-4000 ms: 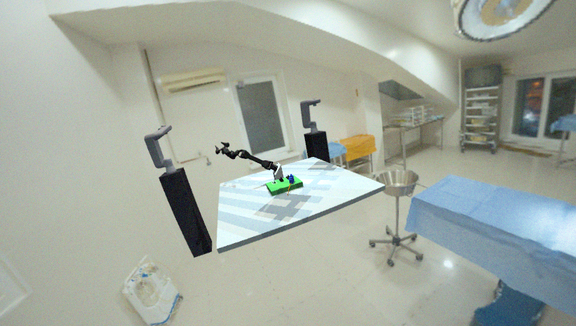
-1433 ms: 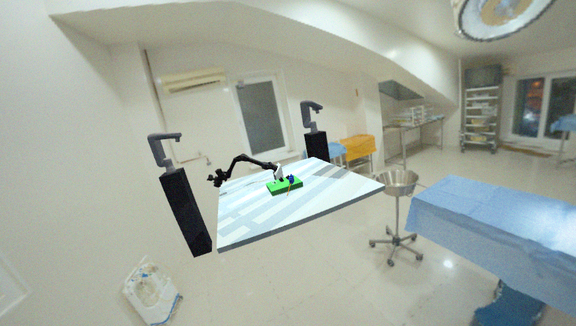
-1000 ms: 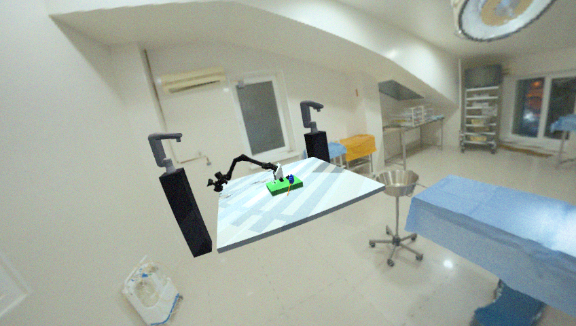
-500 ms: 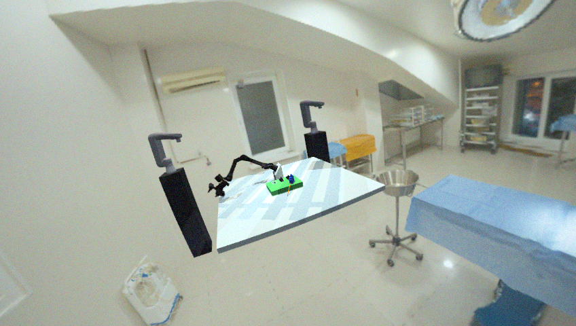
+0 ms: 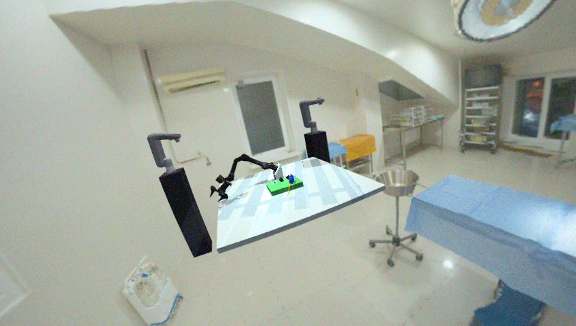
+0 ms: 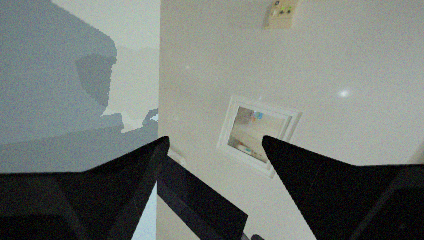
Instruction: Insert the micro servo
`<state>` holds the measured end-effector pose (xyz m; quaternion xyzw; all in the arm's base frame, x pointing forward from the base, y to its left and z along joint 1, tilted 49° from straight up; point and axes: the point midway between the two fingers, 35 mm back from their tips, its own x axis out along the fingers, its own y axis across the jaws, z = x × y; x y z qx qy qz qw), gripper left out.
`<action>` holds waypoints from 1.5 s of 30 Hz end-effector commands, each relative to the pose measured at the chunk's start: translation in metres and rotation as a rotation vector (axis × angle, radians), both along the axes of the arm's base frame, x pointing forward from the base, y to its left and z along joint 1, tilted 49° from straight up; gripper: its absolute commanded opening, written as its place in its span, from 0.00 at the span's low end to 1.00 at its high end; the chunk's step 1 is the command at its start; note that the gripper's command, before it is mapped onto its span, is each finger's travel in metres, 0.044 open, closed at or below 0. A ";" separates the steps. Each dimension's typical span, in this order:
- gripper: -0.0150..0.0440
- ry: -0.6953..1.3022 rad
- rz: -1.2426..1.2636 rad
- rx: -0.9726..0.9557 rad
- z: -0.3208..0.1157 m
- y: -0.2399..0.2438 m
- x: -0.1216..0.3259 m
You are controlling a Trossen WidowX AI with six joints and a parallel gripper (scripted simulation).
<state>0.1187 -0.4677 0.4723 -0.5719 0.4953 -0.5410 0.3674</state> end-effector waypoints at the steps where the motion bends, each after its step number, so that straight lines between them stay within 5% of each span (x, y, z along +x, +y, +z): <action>1: 1.00 0.000 0.055 0.029 -0.010 0.001 0.025; 17: 1.00 0.038 0.303 0.178 -0.057 0.033 0.134; 31: 1.00 0.092 0.395 0.305 -0.100 0.054 0.187; 45: 1.00 0.331 0.536 0.558 -0.200 0.122 0.272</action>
